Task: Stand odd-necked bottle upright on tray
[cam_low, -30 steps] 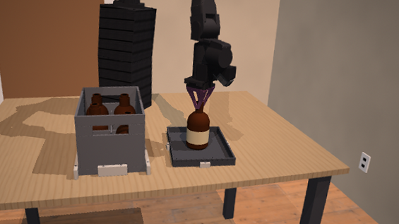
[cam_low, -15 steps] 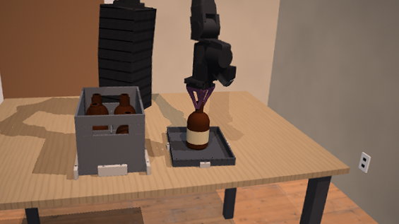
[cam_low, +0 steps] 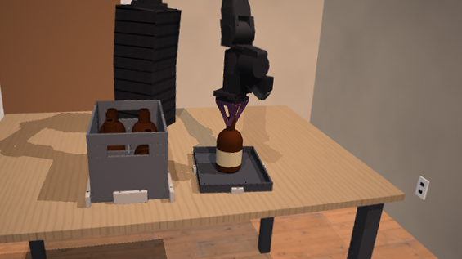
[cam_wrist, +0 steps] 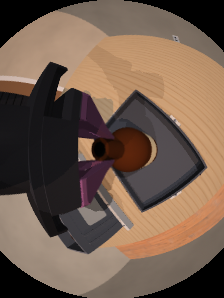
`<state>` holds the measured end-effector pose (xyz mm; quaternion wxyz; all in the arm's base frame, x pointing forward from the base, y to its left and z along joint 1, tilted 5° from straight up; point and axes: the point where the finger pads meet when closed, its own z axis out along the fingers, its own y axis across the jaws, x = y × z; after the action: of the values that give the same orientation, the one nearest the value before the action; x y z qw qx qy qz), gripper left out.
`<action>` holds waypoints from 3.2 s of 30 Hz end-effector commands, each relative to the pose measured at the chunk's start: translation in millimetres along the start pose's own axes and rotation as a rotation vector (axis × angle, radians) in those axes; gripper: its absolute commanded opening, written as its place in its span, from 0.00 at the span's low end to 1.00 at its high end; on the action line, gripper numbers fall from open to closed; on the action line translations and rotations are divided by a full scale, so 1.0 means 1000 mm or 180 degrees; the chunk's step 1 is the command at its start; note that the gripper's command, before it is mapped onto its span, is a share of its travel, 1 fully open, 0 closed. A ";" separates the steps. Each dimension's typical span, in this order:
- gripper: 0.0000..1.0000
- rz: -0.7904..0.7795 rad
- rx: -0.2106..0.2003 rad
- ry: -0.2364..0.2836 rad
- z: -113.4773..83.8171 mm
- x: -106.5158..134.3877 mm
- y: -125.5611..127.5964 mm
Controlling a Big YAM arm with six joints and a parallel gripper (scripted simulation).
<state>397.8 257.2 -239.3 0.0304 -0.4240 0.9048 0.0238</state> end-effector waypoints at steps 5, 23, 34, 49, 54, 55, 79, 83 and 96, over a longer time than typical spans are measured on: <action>0.00 -0.0017 0.0058 -0.0184 -0.010 -0.029 0.000; 0.00 -0.0017 0.0058 -0.0184 -0.010 -0.029 0.000; 1.00 -0.0017 0.0058 -0.0184 -0.010 -0.029 0.000; 1.00 -0.0017 0.0058 -0.0184 -0.010 -0.029 0.000; 1.00 -0.0017 0.0058 -0.0184 -0.010 -0.029 0.000; 1.00 -0.0017 0.0058 -0.0184 -0.010 -0.029 0.000; 1.00 -0.0017 0.0058 -0.0184 -0.010 -0.029 0.000; 1.00 -0.0017 0.0058 -0.0184 -0.010 -0.029 0.000; 1.00 -0.0017 0.0058 -0.0184 -0.010 -0.029 0.000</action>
<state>399.5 258.2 -238.7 0.0321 -0.4239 0.9048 0.0240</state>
